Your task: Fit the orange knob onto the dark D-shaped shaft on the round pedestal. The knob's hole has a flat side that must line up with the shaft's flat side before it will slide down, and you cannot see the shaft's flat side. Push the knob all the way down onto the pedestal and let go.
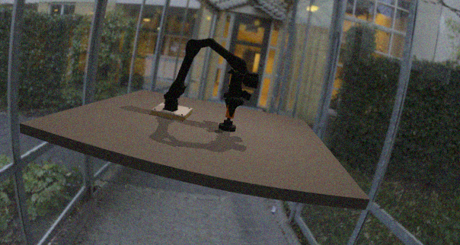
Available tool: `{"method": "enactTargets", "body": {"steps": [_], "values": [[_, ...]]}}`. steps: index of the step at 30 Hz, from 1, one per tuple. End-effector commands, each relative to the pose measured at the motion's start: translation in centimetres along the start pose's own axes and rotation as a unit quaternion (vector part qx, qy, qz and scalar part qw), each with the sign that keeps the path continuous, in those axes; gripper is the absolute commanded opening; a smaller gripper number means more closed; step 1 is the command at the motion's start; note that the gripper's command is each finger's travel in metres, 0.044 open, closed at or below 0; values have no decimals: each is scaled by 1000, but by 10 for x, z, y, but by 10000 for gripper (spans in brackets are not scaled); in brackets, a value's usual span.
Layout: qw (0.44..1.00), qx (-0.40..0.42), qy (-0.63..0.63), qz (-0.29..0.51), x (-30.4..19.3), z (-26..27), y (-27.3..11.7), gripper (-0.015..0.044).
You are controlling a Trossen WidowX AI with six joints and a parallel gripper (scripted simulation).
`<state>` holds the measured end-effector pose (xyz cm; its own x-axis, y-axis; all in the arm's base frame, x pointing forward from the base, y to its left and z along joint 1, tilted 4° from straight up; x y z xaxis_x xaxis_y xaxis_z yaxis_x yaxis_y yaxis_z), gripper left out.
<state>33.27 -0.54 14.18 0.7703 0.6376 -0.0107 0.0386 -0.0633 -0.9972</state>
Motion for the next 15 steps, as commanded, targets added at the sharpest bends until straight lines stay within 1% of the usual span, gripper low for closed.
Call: {"method": "enactTargets", "body": {"steps": [1,4,8,15], "values": [[1000,-2,-3,-1,-1,1,-3,0],[1000,-2,-29,-1,-2,2,-3,0],[995,-2,-102,-1,-4,4,-2,0],[994,-2,-107,-1,-4,5,-1,0]]}}
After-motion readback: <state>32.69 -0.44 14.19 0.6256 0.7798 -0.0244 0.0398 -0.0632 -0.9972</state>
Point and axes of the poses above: the point midway between the two fingers, 35 mm back from their tips, its own y axis out along the fingers, its own z axis across the jaws, x = y × z, the point moved 5 cm from there along -y, back along the fingers, and after that the axes turned 13 degrees about -y, right-handed, at the moved point
